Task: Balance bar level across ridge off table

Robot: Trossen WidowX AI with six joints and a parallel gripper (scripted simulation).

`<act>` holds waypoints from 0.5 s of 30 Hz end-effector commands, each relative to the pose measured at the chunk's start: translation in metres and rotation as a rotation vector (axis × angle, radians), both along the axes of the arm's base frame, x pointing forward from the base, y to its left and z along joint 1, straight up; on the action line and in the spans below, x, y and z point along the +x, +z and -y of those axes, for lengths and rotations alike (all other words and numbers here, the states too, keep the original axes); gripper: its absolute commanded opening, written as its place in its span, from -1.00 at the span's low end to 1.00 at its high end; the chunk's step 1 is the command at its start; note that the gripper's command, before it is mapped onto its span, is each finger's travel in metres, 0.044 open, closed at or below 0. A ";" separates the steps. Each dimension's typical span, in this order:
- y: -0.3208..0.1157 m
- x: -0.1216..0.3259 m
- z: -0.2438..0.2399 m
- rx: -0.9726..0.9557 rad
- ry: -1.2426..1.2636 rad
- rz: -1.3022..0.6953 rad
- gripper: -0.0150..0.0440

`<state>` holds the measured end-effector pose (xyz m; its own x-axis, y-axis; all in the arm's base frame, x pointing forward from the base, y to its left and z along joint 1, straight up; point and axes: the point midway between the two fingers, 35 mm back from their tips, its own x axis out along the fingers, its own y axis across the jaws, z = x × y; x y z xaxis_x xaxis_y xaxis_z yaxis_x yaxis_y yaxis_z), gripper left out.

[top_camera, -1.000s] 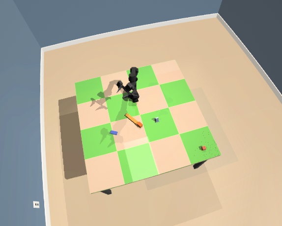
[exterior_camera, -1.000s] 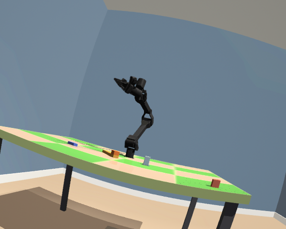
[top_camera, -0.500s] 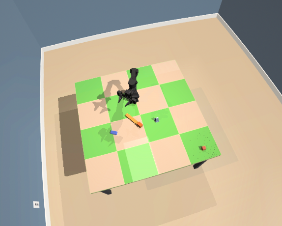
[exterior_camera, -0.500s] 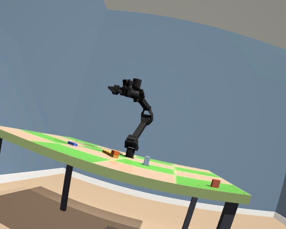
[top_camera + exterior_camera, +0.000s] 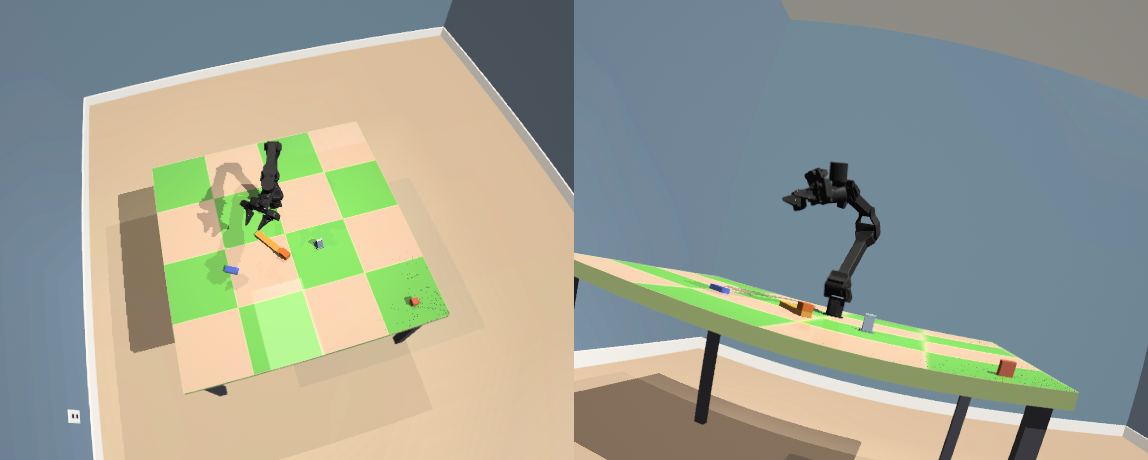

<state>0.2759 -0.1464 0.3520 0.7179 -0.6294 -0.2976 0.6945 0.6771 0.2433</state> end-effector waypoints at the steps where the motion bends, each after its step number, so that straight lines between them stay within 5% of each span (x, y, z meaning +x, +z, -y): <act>1: -0.017 0.006 -0.001 0.117 -0.015 0.003 0.58; 15: -0.077 0.016 -0.009 0.527 -0.154 -0.007 0.58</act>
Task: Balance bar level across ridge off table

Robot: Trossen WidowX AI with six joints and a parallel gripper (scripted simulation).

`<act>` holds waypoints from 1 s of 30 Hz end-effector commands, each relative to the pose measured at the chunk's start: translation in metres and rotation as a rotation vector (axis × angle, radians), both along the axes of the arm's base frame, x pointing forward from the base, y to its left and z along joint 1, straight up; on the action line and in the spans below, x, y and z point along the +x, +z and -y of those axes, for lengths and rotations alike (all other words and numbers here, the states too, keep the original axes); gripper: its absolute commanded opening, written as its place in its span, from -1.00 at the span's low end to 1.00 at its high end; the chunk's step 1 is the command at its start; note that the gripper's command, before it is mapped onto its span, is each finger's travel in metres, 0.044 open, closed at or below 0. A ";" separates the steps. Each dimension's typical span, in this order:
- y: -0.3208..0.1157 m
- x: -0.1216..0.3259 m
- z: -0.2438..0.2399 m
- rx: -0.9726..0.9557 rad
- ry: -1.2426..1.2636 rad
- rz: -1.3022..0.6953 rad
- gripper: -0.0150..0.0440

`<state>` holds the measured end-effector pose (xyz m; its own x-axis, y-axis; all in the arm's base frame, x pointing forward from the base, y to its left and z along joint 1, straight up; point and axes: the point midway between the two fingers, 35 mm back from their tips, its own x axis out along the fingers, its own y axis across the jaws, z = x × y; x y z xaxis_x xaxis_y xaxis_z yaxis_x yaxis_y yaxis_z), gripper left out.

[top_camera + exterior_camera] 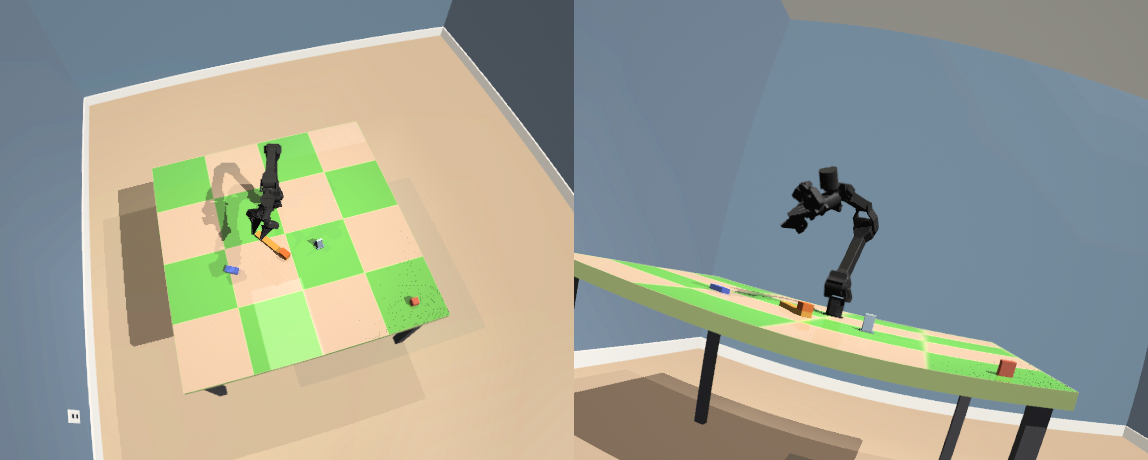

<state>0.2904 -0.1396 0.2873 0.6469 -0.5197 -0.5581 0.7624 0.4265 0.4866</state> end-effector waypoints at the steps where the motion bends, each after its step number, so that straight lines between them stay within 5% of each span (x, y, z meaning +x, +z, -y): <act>1: -0.016 0.001 -0.003 0.116 -0.050 -0.008 0.58; 30: -0.117 -0.022 -0.034 0.821 -0.696 -0.156 0.58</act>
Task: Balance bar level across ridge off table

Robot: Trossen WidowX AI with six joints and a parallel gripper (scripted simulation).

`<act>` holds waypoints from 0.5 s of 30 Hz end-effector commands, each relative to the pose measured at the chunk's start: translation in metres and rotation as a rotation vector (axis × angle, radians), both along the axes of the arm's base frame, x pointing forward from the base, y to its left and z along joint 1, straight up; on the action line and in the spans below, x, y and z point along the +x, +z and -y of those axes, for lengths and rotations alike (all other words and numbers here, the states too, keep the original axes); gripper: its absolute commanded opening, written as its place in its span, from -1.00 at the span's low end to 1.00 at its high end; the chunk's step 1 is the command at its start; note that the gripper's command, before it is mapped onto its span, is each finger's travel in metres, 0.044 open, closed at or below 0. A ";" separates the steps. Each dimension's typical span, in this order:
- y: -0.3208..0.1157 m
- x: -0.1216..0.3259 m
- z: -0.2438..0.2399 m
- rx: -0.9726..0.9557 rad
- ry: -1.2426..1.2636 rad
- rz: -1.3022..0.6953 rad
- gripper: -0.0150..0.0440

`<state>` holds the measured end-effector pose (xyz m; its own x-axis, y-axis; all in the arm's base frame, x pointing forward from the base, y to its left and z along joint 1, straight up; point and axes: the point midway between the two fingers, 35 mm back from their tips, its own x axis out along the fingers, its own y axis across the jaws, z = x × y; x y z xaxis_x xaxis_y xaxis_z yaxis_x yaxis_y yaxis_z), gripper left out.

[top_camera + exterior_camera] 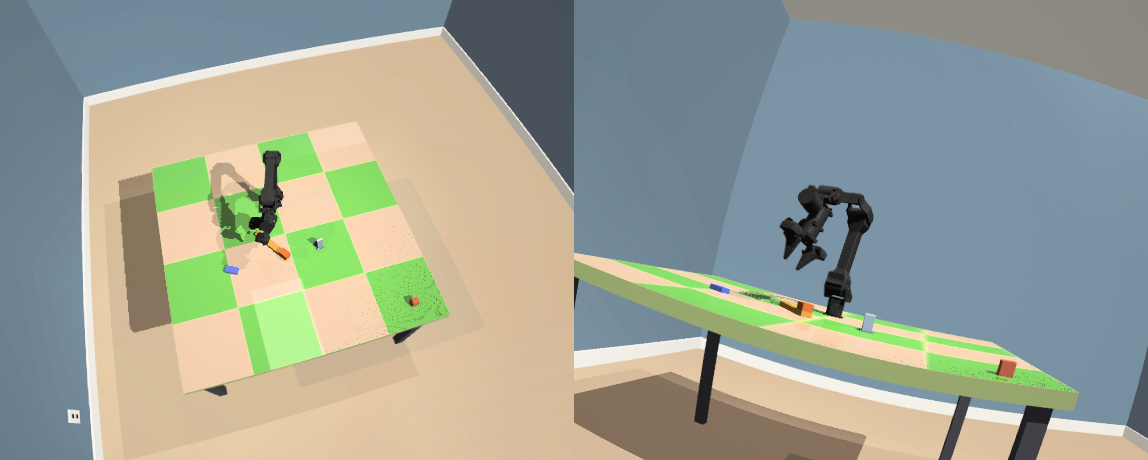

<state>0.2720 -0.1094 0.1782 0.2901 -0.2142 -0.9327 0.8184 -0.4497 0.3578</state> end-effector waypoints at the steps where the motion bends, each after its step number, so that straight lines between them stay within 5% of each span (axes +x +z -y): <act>1: -0.010 -0.005 -0.006 0.083 -0.107 -0.042 0.58; 15: -0.037 -0.027 -0.024 0.284 -0.475 -0.211 0.58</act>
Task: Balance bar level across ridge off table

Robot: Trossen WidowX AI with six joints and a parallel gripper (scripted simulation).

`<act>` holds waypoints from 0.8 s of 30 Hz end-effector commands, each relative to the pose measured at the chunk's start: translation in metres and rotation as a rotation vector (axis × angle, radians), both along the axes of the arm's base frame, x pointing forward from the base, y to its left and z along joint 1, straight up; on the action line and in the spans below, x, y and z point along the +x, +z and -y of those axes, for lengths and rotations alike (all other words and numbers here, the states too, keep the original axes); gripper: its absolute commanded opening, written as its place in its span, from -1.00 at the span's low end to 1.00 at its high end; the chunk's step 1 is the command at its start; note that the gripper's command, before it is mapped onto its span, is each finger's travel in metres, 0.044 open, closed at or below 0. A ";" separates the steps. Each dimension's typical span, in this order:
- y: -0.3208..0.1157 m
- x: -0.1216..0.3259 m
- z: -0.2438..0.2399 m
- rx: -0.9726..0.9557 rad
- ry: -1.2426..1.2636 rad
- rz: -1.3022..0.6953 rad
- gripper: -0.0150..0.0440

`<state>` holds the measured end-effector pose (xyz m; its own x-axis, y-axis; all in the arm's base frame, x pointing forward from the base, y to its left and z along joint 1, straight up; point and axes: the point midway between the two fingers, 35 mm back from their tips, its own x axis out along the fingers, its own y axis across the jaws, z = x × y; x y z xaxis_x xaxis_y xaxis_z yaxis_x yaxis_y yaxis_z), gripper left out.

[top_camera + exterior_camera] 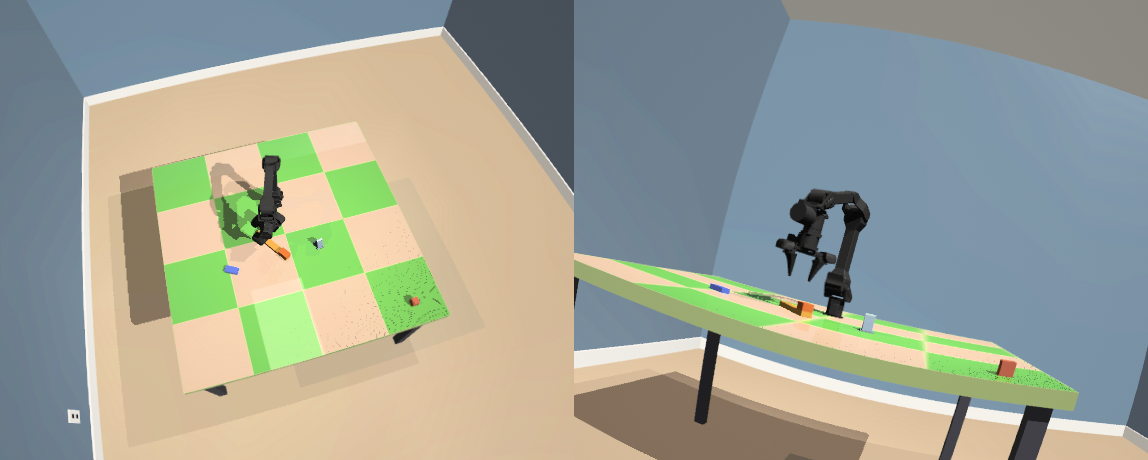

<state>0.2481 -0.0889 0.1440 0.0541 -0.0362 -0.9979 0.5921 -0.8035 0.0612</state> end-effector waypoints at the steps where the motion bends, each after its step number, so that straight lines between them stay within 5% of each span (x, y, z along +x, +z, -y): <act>1: -0.003 -0.003 -0.003 0.030 -0.060 -0.027 0.58; 24: -0.074 -0.001 -0.003 0.030 -0.060 -0.027 0.58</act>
<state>0.2471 -0.0871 0.0740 0.0248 -0.0140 -0.9996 0.5491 -0.8354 0.0253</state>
